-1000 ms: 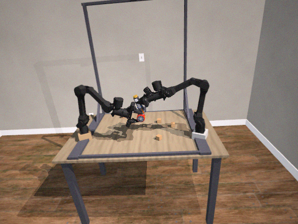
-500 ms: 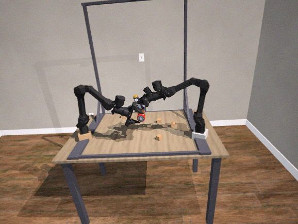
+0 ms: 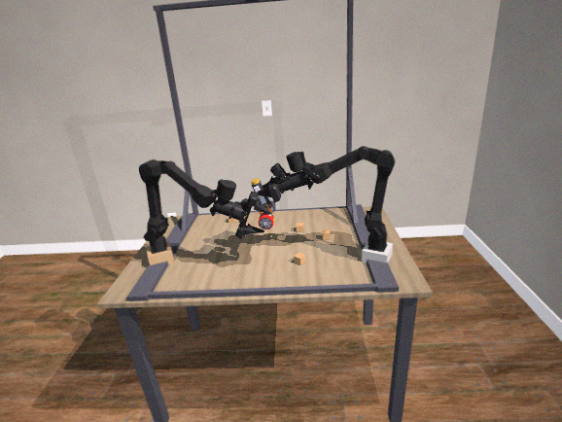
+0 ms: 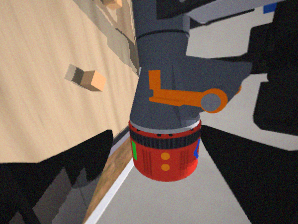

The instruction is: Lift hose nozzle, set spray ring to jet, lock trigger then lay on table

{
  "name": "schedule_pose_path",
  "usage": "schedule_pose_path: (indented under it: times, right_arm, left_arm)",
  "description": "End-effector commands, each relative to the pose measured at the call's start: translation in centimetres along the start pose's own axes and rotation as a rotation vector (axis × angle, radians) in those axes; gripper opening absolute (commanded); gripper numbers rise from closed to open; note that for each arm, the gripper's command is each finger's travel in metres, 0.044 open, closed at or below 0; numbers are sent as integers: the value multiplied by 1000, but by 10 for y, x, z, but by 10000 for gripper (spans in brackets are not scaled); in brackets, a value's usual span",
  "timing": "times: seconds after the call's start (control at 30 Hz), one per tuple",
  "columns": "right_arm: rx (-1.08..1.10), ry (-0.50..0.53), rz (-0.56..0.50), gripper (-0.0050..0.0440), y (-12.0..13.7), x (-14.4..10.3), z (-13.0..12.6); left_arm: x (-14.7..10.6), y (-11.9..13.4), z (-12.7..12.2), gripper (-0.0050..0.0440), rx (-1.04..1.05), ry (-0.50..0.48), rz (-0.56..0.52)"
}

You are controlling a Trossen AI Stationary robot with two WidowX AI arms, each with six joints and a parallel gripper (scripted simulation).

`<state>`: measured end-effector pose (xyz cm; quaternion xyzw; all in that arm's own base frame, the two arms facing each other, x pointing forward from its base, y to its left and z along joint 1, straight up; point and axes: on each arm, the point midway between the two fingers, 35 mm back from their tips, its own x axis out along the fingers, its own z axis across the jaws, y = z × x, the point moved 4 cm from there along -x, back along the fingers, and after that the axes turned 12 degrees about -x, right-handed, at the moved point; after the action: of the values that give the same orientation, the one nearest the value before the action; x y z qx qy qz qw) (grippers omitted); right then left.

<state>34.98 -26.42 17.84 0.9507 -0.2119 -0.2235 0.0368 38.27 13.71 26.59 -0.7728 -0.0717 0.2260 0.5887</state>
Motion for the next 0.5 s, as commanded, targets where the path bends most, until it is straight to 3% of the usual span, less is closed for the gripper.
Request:
schedule_pose_path:
  times: [0.0, 0.47]
  right_arm:
    - [-6, 24, 12, 408, 2, -8, -10]
    - [-7, 24, 9, 408, 2, -29, -9]
  left_arm:
    - [-5, -16, -3, 170, 3, 8, -47]
    - [-5, -16, -3, 170, 3, 8, -47]
